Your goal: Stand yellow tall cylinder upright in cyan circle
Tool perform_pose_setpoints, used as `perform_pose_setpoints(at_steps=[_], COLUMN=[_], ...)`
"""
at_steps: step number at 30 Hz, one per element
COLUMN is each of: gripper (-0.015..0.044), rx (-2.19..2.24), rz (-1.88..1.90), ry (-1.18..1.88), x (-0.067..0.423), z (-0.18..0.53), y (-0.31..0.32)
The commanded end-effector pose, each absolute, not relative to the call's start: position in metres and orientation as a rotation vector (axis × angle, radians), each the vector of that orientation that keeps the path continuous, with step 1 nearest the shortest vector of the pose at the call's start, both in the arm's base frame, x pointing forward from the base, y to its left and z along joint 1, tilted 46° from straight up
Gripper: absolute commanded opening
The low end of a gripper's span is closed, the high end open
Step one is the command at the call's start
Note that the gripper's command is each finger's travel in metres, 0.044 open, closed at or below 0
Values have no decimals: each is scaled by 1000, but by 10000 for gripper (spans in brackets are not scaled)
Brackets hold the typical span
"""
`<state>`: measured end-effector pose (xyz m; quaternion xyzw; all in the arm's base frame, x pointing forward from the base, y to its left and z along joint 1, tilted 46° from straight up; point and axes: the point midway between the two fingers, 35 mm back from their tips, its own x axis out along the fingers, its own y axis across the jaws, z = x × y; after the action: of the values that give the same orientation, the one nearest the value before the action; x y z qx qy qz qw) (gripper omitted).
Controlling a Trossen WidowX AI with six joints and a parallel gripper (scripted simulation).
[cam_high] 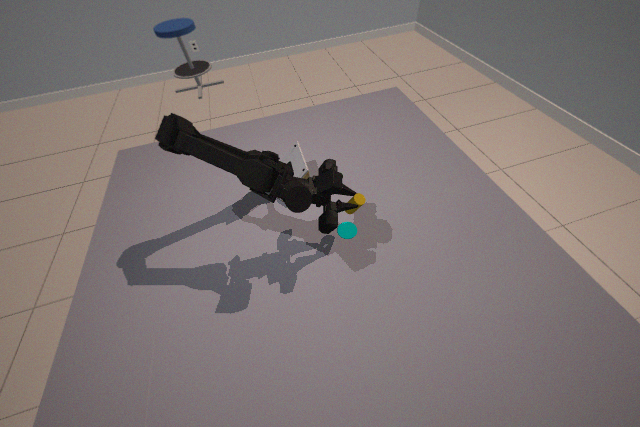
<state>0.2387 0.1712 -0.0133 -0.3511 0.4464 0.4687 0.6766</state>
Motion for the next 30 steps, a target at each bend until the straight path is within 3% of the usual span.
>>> perform_pose_setpoints(at_steps=[1,30], gripper=[105,105], rx=[-786,-759], rz=[1068,1118], ry=[976,731], x=[237,233], z=[-12,1], y=[171,166])
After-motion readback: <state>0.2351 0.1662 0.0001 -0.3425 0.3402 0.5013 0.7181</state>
